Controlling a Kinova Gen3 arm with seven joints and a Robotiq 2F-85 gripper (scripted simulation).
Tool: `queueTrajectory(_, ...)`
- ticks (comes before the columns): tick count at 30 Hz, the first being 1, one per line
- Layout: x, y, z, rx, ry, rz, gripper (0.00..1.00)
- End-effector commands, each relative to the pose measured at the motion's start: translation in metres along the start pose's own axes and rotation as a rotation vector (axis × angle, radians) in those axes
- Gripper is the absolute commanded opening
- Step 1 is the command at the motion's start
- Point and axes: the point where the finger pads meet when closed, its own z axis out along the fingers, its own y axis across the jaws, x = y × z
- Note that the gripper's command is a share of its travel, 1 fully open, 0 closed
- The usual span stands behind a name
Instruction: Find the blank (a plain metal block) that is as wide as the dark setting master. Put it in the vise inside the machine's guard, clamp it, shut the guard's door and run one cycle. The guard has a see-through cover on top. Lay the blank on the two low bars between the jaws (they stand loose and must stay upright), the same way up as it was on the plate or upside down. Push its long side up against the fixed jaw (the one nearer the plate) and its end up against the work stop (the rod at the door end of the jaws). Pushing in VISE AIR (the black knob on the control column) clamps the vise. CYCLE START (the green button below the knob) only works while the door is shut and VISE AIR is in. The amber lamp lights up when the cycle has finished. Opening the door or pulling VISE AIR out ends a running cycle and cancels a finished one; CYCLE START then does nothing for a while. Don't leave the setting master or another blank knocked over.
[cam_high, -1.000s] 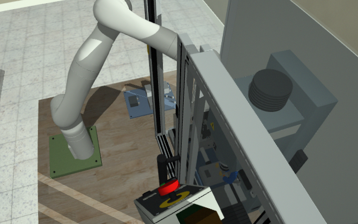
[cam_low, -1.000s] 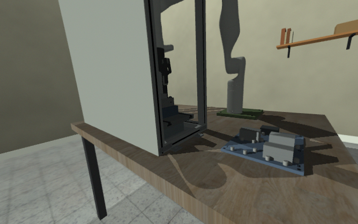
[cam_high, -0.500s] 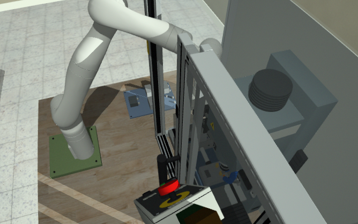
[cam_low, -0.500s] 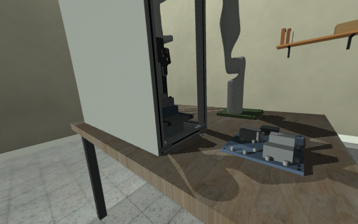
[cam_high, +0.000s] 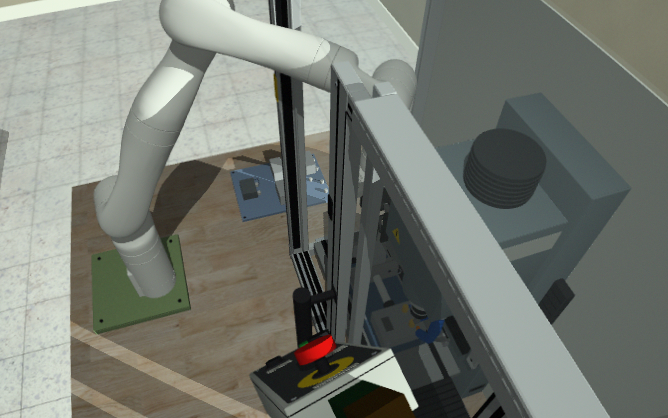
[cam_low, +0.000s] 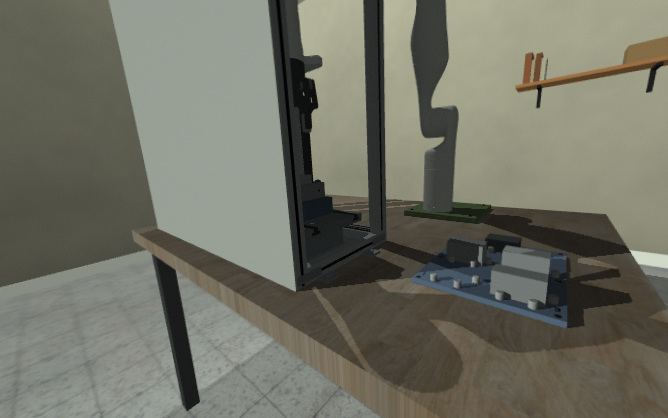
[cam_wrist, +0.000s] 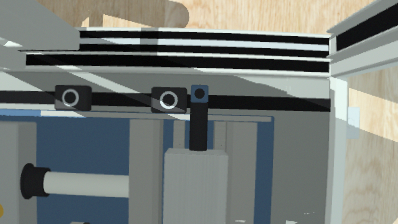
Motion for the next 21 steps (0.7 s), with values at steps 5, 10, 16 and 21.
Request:
queueTrajectory(5, 0.000, -0.001, -0.005, 0.005, -0.002, 0.002, 1.00)
queueTrajectory(10, 0.019, 0.000, -0.003, 0.002, -0.004, 0.000, 1.00)
queueTrajectory(16, 0.049, 0.000, -0.003, 0.005, -0.002, 0.002, 1.00)
queueTrajectory(21, 0.049, 0.000, -0.003, 0.005, -0.002, 0.002, 1.00)
